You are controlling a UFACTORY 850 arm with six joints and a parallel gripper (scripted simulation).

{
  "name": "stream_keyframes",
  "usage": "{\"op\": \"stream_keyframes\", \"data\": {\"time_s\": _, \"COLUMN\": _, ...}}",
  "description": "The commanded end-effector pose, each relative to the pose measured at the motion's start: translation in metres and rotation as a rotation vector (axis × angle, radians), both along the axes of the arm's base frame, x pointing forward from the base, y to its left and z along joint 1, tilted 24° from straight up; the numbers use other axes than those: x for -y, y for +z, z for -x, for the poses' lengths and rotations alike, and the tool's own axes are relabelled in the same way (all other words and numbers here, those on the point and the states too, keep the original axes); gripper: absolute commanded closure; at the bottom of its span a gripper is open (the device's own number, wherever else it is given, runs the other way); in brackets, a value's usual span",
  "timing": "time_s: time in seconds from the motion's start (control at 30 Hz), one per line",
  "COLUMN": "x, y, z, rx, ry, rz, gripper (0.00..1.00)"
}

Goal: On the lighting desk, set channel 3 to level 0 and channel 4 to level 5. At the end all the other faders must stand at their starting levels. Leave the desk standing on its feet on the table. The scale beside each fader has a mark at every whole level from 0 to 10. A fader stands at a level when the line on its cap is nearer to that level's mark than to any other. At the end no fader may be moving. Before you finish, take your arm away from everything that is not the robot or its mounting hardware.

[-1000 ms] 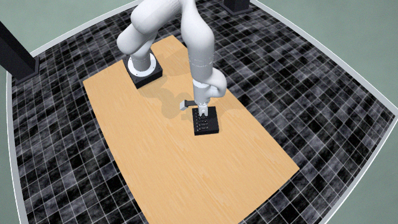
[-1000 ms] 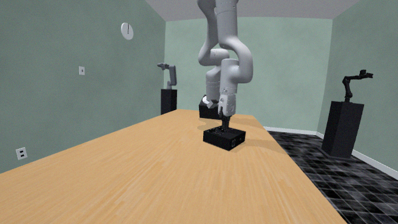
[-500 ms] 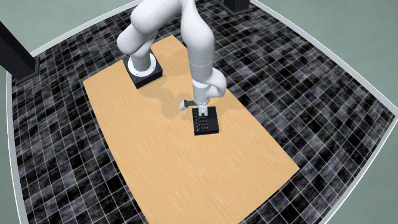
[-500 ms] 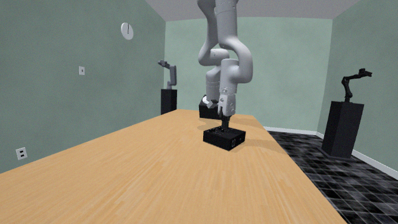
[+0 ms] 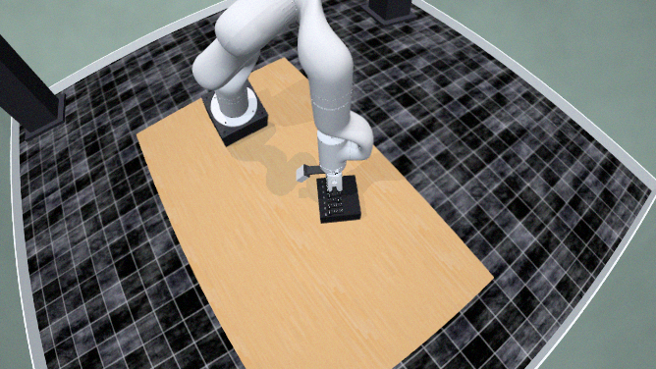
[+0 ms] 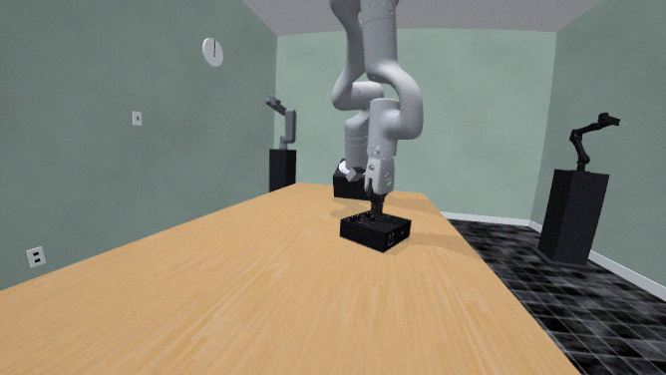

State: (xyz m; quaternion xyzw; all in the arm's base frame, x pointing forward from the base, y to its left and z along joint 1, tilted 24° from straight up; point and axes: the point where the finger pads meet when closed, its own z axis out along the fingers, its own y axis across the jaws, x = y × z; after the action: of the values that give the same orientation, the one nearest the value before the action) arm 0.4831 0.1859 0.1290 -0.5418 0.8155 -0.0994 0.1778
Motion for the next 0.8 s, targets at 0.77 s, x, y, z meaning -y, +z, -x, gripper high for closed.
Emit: {"op": "stream_keyframes", "data": {"time_s": 0.77, "x": -0.0057, "y": 0.0017, "z": -0.0025, "rx": 0.001, "ry": 0.0, "rz": 0.0, "gripper": 1.0}}
